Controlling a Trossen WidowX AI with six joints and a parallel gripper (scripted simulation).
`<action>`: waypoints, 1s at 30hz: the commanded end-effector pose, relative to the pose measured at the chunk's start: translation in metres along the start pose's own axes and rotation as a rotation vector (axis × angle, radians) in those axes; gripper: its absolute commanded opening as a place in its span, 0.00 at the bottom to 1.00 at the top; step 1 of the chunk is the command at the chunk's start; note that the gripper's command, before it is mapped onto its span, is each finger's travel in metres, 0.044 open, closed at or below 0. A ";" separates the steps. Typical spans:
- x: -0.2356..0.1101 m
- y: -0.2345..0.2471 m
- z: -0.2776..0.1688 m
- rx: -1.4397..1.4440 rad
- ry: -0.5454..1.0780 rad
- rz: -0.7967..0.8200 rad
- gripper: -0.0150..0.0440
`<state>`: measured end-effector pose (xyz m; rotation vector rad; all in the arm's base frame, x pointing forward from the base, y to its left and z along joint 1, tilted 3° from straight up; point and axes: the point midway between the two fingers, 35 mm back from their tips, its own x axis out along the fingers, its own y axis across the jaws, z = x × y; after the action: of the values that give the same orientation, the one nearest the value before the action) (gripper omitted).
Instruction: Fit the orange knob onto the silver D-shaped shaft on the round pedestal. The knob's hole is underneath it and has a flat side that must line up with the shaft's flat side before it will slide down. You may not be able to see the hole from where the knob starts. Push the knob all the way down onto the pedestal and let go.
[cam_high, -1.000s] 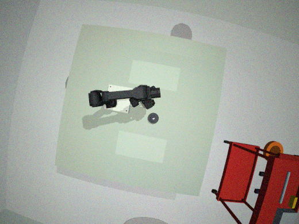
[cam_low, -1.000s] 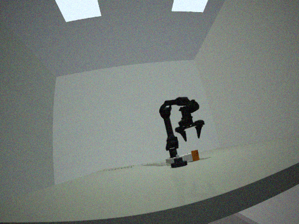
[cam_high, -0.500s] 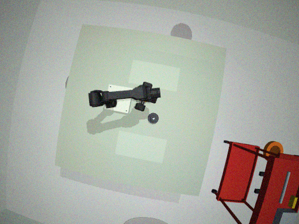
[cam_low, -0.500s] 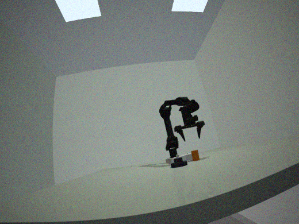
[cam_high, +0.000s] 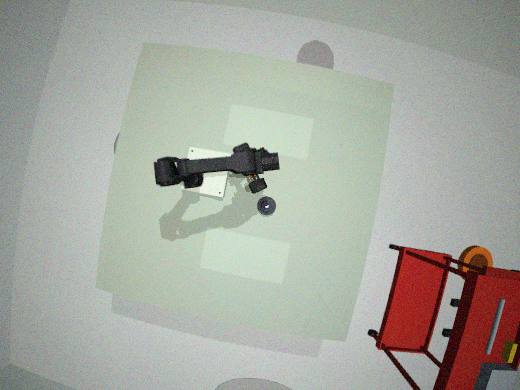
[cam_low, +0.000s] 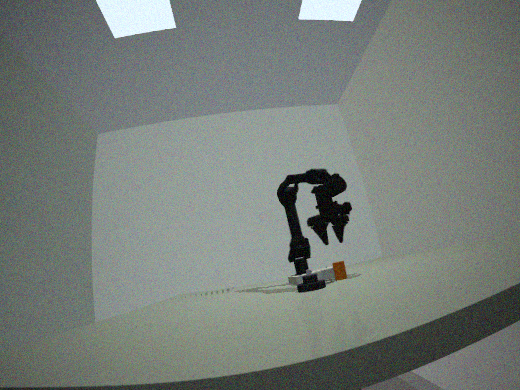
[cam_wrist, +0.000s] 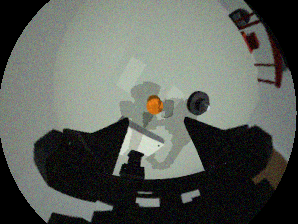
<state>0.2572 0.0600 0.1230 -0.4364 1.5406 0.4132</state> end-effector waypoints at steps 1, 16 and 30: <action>0.000 -0.001 0.001 -0.429 0.002 -0.005 1.00; 0.017 0.000 0.001 -0.434 0.002 -0.005 1.00; 0.050 0.000 -0.001 -0.438 0.002 -0.005 1.00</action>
<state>0.2561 0.0594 0.0788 -0.7731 1.4471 0.7503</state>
